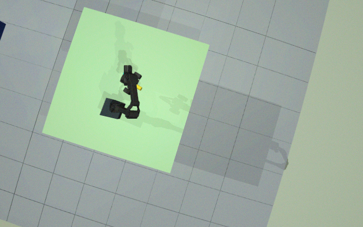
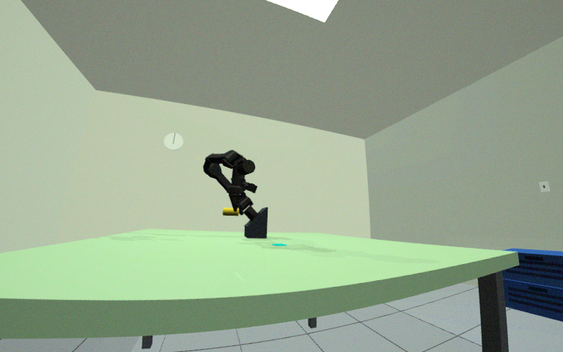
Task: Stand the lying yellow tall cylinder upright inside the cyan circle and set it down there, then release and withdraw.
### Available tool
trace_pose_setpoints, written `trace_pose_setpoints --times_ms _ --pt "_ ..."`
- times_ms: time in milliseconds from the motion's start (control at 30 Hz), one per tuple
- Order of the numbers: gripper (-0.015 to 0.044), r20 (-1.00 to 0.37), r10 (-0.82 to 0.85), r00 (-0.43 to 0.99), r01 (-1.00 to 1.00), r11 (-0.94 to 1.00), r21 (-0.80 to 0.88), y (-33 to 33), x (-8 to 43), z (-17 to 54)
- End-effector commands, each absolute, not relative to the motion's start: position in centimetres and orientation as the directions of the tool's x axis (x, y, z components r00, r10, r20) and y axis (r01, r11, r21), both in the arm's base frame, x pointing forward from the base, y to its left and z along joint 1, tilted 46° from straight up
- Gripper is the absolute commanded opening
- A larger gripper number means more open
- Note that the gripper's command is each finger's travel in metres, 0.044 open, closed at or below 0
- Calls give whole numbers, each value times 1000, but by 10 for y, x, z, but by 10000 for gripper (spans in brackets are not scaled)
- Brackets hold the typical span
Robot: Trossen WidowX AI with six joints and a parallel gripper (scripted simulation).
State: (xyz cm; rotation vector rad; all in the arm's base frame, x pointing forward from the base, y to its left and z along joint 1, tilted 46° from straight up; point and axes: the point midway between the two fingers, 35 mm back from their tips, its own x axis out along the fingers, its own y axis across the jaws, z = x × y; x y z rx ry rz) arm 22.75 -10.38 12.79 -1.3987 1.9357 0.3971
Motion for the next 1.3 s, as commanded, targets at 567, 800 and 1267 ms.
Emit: trace_pose_setpoints --times_ms 567,800,1267 --pt "105 -702 -694 -159 -900 395 -187 -75 276 105" --pt "105 -704 -693 -158 -893 404 -197 -64 290 94" --pt "105 -704 -693 -158 -880 422 -218 -39 316 68"
